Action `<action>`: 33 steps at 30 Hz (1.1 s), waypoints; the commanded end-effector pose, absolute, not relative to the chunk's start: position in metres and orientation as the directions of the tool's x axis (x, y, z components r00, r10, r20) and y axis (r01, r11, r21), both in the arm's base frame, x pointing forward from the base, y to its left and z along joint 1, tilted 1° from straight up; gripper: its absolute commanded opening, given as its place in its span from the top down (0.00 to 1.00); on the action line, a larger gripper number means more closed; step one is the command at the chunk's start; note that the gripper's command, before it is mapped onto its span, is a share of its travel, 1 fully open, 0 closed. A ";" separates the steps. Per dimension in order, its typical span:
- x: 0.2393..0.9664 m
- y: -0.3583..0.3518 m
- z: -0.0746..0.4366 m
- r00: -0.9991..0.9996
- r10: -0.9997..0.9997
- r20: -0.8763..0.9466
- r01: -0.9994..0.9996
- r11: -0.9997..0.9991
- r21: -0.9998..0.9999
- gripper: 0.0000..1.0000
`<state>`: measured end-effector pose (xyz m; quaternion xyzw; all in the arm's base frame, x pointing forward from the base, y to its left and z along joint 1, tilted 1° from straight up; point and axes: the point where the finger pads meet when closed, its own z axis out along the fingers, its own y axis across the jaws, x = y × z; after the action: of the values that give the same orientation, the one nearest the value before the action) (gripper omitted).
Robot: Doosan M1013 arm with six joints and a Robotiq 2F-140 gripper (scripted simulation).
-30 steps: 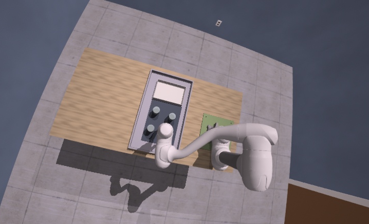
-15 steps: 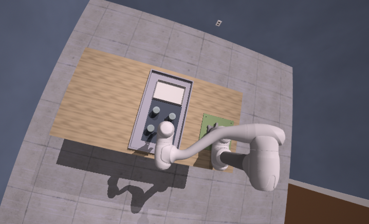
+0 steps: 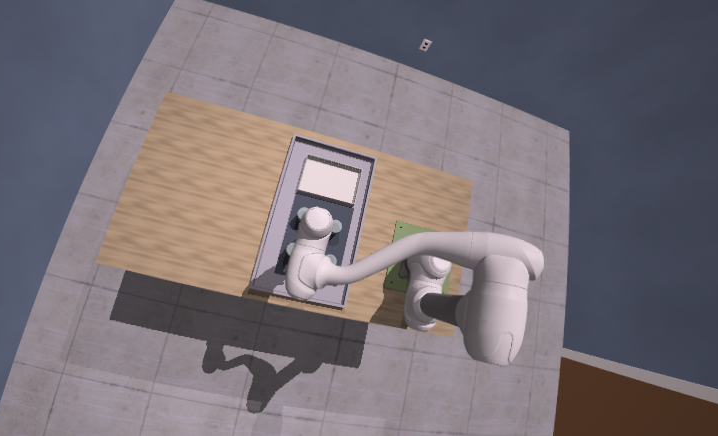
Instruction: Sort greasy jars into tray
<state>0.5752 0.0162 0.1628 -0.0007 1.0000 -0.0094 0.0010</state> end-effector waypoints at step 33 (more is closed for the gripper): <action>0.633 -0.090 0.098 -1.000 -0.008 -0.001 -0.008 1.000 -0.016 0.00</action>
<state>0.6357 -0.0888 0.1072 -0.0014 1.0000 -0.0095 0.0026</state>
